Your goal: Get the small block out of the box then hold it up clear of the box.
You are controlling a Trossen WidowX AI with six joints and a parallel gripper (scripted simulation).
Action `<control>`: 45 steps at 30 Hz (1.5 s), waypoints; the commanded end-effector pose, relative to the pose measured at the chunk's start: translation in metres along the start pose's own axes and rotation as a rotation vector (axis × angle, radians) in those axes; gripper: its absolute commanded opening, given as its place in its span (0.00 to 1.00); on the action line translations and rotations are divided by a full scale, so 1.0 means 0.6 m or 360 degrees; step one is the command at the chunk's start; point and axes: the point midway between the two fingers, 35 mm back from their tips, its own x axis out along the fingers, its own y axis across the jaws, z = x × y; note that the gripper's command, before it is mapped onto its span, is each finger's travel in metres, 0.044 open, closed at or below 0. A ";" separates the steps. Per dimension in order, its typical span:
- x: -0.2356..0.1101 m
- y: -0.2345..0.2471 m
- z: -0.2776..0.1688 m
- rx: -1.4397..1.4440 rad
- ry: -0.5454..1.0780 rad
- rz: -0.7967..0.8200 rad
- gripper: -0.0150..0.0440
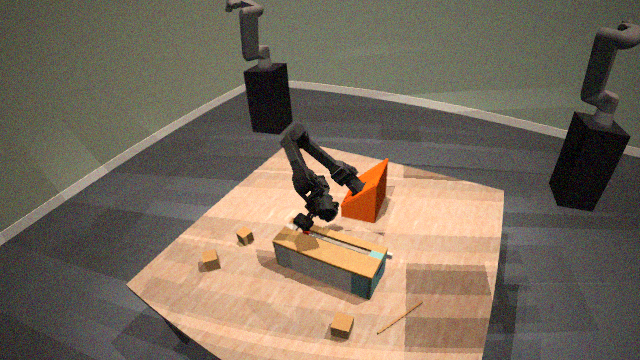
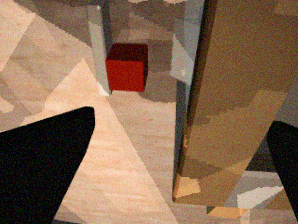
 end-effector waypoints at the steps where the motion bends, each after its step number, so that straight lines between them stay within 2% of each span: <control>1: -0.044 0.001 -0.012 0.0012 0.0000 -0.0006 0.93; 5: -0.040 -0.002 -0.008 0.0005 -0.0006 -0.0031 0.93; 9: -0.039 0.006 -0.022 -0.0243 -0.0077 -0.0073 0.75; 10: -0.039 0.010 -0.028 -0.0344 -0.0103 -0.0095 0.74; 20: -0.036 0.045 -0.072 -0.1340 -0.0208 -0.0459 0.74; 27: -0.033 0.066 -0.095 -0.1988 -0.0057 -0.0783 0.74; 32: -0.033 0.074 -0.103 -0.2289 0.0087 -0.0914 0.74; 45: -0.033 0.075 -0.105 -0.2335 0.0112 -0.0930 0.74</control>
